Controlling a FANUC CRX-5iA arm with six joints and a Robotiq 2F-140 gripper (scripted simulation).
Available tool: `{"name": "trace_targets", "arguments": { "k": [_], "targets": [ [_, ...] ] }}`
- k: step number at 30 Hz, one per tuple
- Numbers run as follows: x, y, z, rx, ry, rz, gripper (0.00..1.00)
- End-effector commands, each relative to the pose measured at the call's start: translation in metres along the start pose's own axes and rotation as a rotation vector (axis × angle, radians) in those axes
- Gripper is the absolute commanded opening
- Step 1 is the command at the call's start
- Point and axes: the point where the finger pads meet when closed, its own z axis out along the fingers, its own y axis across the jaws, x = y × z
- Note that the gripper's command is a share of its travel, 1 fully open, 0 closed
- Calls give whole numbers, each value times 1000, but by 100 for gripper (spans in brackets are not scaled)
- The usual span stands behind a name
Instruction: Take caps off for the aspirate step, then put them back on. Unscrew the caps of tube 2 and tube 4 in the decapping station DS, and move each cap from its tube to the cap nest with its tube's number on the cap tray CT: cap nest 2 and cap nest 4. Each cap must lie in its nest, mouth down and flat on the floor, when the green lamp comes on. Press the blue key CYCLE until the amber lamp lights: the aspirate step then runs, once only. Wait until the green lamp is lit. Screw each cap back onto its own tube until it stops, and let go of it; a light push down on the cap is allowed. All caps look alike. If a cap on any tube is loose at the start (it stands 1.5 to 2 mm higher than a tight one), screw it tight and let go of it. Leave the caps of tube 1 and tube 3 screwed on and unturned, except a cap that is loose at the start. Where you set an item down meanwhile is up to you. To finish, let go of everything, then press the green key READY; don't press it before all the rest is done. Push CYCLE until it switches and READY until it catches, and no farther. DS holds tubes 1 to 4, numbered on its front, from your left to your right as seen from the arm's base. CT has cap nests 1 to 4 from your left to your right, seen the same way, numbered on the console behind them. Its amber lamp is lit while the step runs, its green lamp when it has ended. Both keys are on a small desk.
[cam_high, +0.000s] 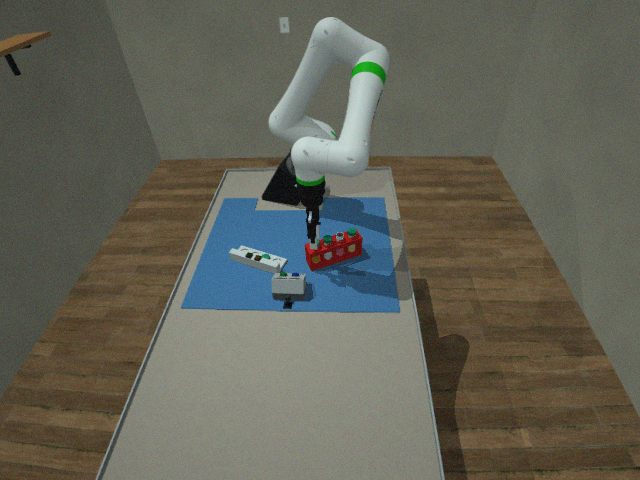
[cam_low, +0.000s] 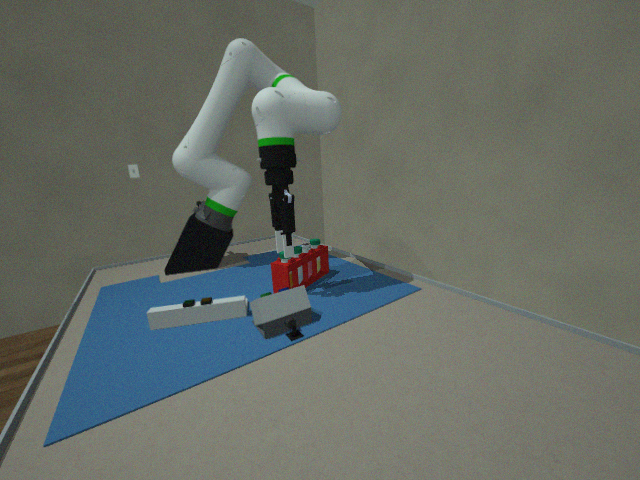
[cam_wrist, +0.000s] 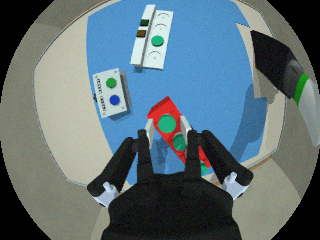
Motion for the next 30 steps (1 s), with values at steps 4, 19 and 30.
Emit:
{"name": "trace_targets", "arguments": {
  "k": [4, 19, 30],
  "targets": [
    [0, 0, 2, 0, 0, 0, 35],
    [0, 0, 5, 0, 0, 0, 0],
    [0, 0, 5, 0, 0, -100, 0]
  ]
}}
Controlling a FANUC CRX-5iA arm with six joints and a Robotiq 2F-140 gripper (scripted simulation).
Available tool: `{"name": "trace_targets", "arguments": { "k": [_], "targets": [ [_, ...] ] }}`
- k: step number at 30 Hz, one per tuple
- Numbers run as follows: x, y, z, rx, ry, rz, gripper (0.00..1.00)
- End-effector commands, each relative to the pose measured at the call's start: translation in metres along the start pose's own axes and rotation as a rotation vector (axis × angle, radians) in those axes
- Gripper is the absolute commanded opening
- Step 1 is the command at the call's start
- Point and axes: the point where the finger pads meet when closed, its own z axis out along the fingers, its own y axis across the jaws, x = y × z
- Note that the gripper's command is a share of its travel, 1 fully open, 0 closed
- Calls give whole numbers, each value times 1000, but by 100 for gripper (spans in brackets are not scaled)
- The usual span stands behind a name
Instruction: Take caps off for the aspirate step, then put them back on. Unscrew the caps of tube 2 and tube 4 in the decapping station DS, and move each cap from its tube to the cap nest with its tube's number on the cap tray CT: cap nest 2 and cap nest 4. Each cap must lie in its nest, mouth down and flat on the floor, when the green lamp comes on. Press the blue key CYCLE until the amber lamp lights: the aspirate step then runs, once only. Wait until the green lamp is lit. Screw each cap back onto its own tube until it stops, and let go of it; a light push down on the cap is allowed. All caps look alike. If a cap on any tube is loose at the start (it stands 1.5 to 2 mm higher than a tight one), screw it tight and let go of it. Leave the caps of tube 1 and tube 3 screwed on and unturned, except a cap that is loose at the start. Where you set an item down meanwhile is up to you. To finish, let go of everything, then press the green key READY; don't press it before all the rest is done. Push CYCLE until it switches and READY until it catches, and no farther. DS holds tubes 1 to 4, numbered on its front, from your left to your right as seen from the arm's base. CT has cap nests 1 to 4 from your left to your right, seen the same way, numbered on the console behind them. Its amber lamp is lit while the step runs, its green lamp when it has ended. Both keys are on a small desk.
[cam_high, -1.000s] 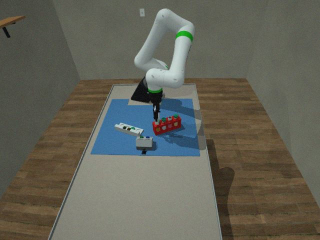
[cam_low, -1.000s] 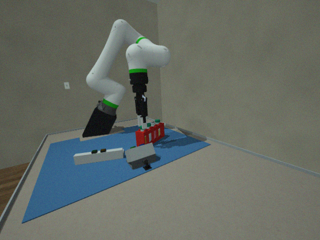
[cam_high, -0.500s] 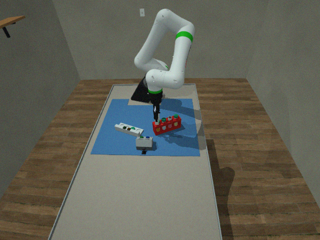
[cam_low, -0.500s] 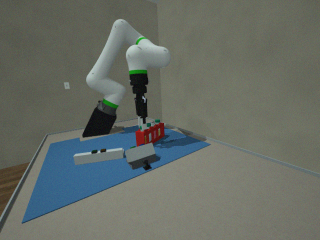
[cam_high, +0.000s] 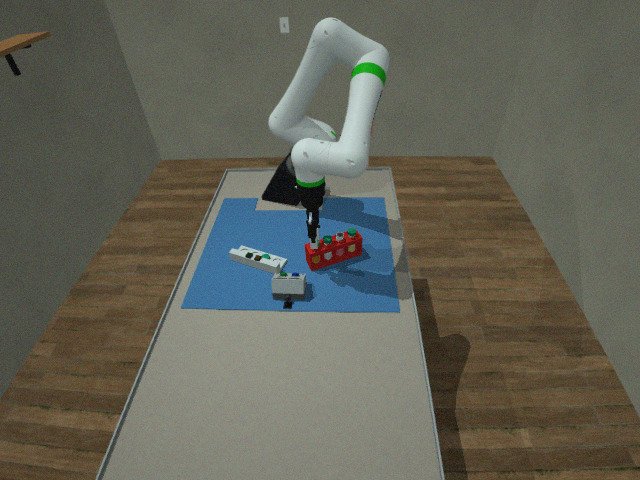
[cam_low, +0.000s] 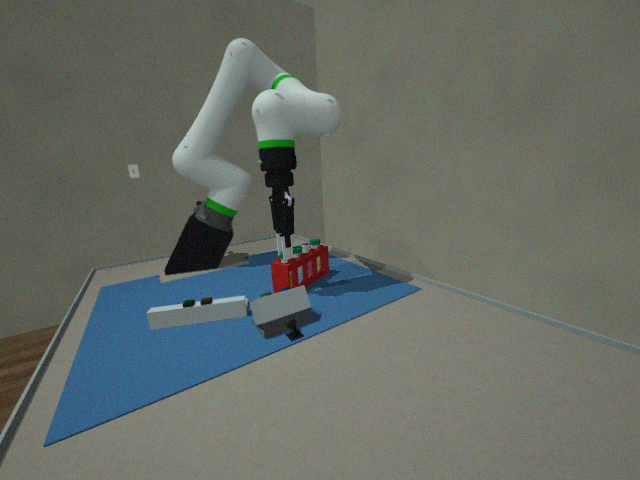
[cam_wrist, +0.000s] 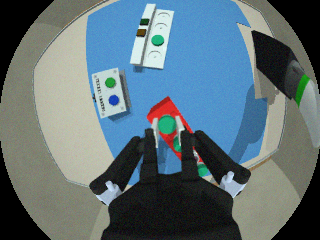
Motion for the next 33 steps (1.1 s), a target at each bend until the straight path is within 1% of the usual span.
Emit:
{"name": "trace_targets", "arguments": {
  "k": [1, 4, 6, 13, 17, 21, 23, 24, 30, 31, 33],
  "targets": [
    [0, 0, 0, 0, 0, -146, 0],
    [0, 0, 0, 0, 0, -296, 0],
    [0, 0, 0, 0, 0, -296, 0],
    [0, 0, 0, 0, 0, -646, 0],
    [0, 0, 0, 0, 0, -796, 0],
    [0, 0, -1, 0, 1, -990, 0],
    [0, 0, -1, 0, 1, -990, 0],
    [0, 0, -1, 0, 0, -1043, 0],
    [0, 0, -1, 0, 0, -1043, 0],
    [0, 0, -1, 0, 0, -1043, 35],
    [0, 0, -1, 0, 0, -1043, 35]
  ]
}}
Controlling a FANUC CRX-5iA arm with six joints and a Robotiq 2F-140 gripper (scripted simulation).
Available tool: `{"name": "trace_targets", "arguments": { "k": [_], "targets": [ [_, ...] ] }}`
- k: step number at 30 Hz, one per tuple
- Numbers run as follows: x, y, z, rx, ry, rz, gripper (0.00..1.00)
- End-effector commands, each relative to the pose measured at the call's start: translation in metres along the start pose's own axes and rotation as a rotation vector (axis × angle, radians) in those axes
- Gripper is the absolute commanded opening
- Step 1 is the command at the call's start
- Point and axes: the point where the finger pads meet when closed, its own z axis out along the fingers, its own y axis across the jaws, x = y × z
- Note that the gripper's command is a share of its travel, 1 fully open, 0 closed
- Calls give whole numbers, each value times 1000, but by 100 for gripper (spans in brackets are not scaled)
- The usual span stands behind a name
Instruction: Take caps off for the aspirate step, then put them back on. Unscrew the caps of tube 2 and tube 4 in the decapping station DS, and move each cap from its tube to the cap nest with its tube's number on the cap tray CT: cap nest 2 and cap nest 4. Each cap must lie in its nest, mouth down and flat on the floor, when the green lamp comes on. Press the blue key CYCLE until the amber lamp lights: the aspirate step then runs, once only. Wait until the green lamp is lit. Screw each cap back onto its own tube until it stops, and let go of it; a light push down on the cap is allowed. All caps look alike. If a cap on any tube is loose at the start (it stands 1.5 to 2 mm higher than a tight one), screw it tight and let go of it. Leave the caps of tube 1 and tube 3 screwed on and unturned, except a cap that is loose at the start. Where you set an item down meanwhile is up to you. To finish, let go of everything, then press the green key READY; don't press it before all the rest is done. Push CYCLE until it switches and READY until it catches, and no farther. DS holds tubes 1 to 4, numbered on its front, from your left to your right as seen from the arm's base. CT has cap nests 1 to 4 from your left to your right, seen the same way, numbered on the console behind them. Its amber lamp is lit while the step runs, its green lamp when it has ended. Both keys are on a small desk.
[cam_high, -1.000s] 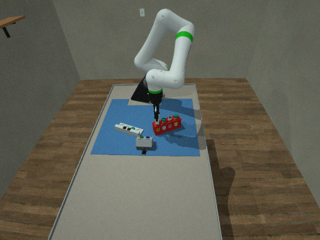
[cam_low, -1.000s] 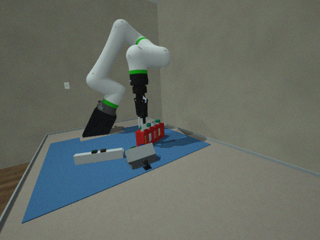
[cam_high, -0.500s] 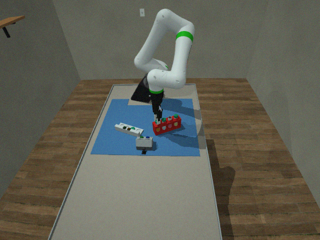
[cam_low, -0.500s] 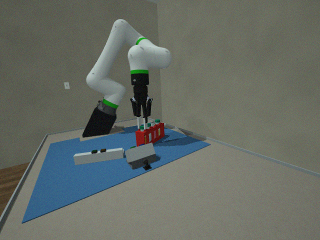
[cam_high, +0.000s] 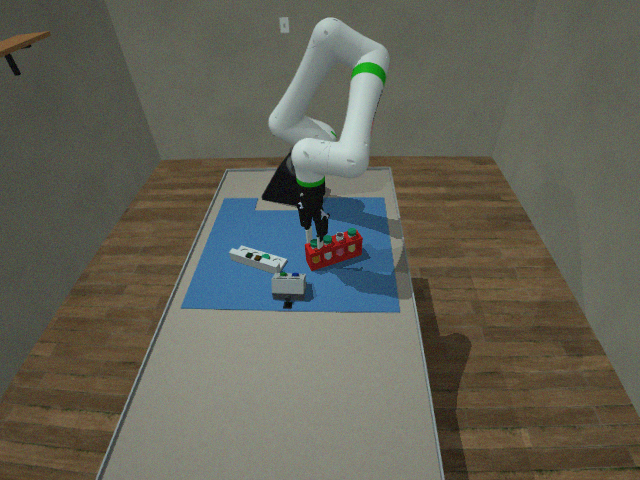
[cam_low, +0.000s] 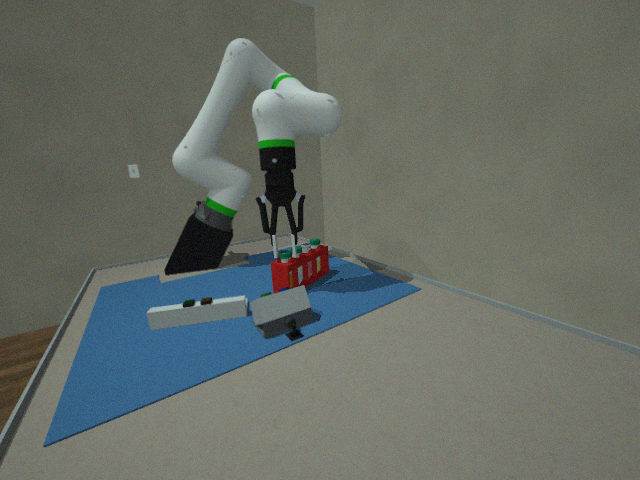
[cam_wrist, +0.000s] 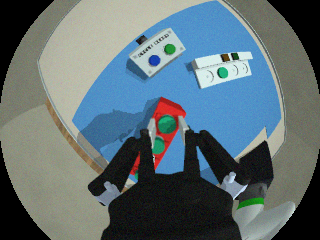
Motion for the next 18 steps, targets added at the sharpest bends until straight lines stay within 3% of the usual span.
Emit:
{"name": "trace_targets", "arguments": {
  "k": [1, 10, 13, 18],
  "targets": [
    [0, 0, 0, 2, -2, -1, 35],
    [0, 0, 0, 2, -2, -1, 35],
    [0, 0, 0, 1, -2, 249, 35],
    [0, 0, 0, 1, -2, 415, 35]
  ]
}}
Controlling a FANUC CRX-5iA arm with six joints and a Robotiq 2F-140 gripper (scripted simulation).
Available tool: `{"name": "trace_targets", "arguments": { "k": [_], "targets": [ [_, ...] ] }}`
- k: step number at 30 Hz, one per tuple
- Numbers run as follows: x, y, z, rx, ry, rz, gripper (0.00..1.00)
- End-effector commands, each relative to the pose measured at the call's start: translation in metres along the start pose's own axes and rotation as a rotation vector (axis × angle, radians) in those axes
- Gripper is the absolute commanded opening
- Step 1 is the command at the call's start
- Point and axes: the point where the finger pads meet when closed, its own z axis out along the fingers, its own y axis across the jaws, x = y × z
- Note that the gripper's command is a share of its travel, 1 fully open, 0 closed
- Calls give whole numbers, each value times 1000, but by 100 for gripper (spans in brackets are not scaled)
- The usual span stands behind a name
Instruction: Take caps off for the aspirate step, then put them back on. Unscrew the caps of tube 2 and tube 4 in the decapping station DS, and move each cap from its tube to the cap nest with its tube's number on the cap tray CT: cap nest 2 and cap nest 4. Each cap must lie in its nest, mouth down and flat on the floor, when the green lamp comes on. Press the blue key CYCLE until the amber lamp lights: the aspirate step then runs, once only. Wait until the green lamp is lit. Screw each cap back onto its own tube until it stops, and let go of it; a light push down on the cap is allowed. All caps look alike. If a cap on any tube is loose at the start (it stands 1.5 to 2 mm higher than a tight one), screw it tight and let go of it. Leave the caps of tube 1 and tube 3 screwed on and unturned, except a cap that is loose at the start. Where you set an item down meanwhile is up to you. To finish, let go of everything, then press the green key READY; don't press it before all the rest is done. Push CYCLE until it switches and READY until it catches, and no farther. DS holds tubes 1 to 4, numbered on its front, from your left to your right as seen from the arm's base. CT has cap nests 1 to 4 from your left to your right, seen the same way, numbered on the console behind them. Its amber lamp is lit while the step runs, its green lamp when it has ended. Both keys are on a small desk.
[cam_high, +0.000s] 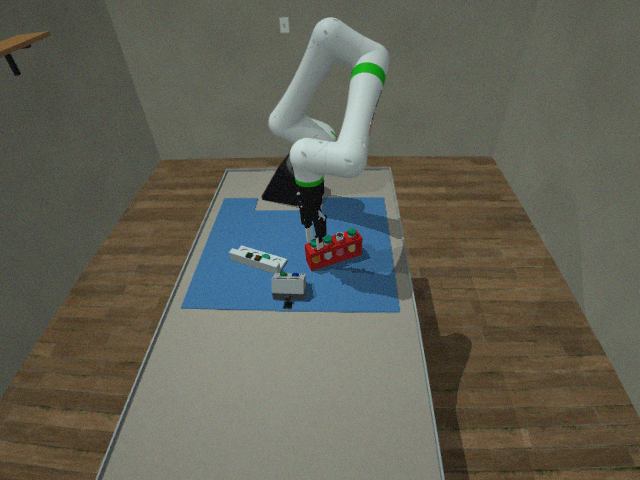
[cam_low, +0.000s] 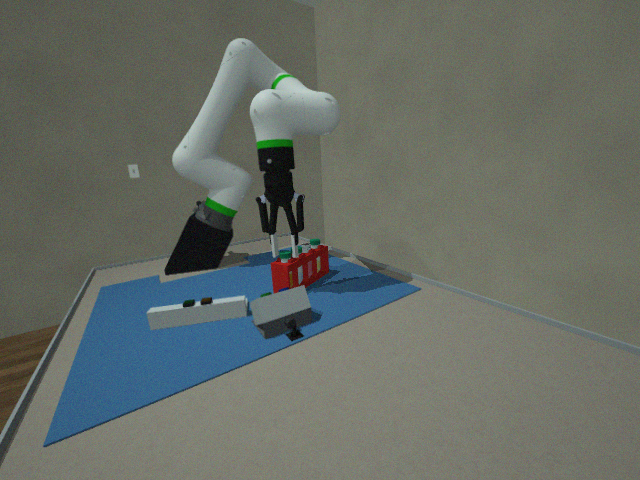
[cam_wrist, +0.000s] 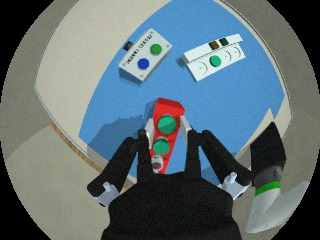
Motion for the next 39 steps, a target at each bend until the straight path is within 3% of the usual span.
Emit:
{"name": "trace_targets", "arguments": {
  "k": [1, 15, 25, 26, 39],
  "targets": [
    [0, 0, 0, -10, 10, 219, 35],
    [0, 0, 0, -6, 11, 832, 35],
    [0, 0, 0, -7, 13, 849, 35],
    [0, 0, 0, -7, 13, 849, 0],
    [0, 0, 0, -7, 13, 849, 0]
  ]
}}
